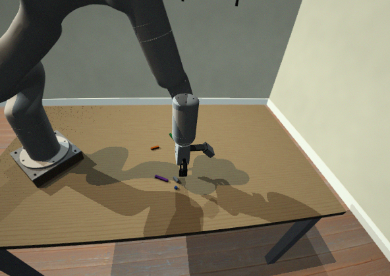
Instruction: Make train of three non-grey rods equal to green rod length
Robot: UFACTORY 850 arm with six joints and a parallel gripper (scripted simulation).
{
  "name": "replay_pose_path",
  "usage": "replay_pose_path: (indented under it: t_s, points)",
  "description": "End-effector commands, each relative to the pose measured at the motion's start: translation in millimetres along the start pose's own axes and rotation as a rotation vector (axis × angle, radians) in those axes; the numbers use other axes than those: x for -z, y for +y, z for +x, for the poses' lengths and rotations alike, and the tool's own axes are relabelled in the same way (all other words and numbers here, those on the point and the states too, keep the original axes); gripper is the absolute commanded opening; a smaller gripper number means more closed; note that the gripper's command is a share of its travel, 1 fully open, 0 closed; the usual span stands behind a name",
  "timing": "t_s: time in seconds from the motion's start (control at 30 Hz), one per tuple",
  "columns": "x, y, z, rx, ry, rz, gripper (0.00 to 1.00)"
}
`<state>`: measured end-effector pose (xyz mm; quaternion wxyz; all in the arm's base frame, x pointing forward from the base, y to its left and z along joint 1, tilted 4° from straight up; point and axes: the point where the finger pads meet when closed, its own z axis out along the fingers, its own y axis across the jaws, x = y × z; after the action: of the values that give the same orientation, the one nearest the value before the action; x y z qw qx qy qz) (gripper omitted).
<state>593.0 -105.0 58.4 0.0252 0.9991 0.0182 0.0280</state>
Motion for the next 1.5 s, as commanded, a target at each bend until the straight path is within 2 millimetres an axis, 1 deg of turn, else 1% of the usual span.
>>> replay_pose_path:
  t_s: [0.0,0.2,0.27,0.43,0.77,0.83,0.87,0.9,1.33,1.4,1.43,1.47]
  points:
    - [1,0,1,0.003,0.002,0.000,1.00]
    - [1,-3,-1,0.080,0.002,-0.001,1.00]
    - [1,-3,-1,0.080,0.002,-0.001,1.00]
    - [1,-11,-7,0.260,0.001,-0.003,1.00]
    - [1,-22,-16,0.542,0.000,-0.005,1.00]
    - [1,-22,-16,0.542,0.000,-0.005,1.00]
    - [1,-25,-19,0.614,-0.001,-0.006,1.00]
    - [1,-26,-20,0.648,-0.001,-0.006,1.00]
    - [1,-41,-32,1.009,-0.003,-0.007,1.00]
    - [1,-41,-32,1.009,-0.003,-0.007,1.00]
    - [1,-44,-35,1.092,-0.003,-0.007,1.00]
    - [1,-45,-36,1.114,-0.003,-0.007,1.00]
